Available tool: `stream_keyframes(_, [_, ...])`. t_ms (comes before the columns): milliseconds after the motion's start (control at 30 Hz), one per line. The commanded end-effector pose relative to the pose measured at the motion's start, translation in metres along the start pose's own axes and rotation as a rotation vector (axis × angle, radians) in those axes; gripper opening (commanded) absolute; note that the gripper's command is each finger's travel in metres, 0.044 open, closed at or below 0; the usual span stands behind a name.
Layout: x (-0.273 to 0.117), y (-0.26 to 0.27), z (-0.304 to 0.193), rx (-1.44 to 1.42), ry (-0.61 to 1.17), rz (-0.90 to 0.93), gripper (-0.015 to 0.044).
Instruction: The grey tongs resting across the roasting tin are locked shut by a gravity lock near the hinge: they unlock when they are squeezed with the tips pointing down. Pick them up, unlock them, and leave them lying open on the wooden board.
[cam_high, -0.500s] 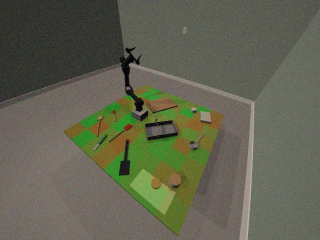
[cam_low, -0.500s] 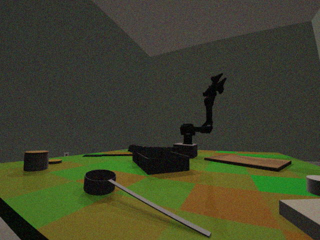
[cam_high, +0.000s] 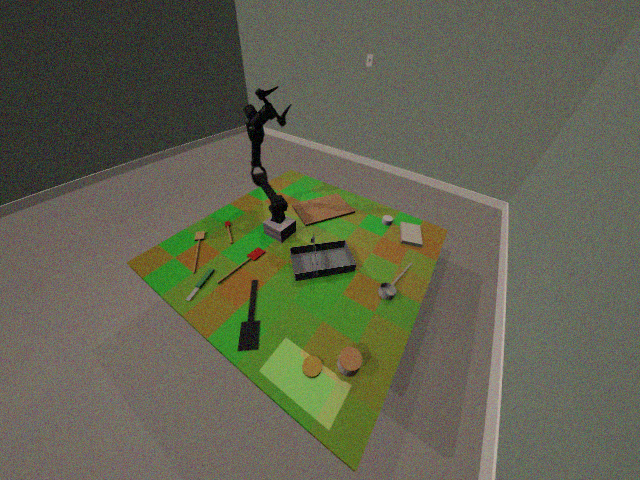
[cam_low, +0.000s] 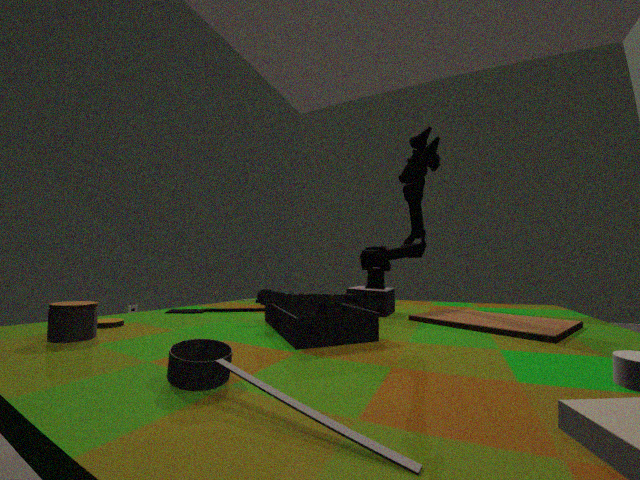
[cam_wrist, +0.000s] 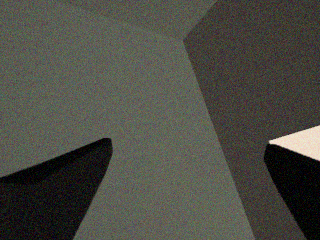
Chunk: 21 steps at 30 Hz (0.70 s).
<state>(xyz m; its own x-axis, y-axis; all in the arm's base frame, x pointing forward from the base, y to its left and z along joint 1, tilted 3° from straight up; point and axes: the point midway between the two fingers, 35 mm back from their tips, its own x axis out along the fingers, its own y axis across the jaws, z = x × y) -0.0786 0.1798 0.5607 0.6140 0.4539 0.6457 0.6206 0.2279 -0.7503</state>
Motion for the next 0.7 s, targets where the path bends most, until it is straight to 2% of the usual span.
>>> stream_keyframes(0, [0.015,0.006,-0.04,0.037,0.082,0.019,0.044])
stream_keyframes(367, [0.035,0.024,-0.108,0.067,0.22,0.078,0.044])
stream_keyframes(667, [0.051,0.071,-0.212,0.101,0.427,0.207,0.044])
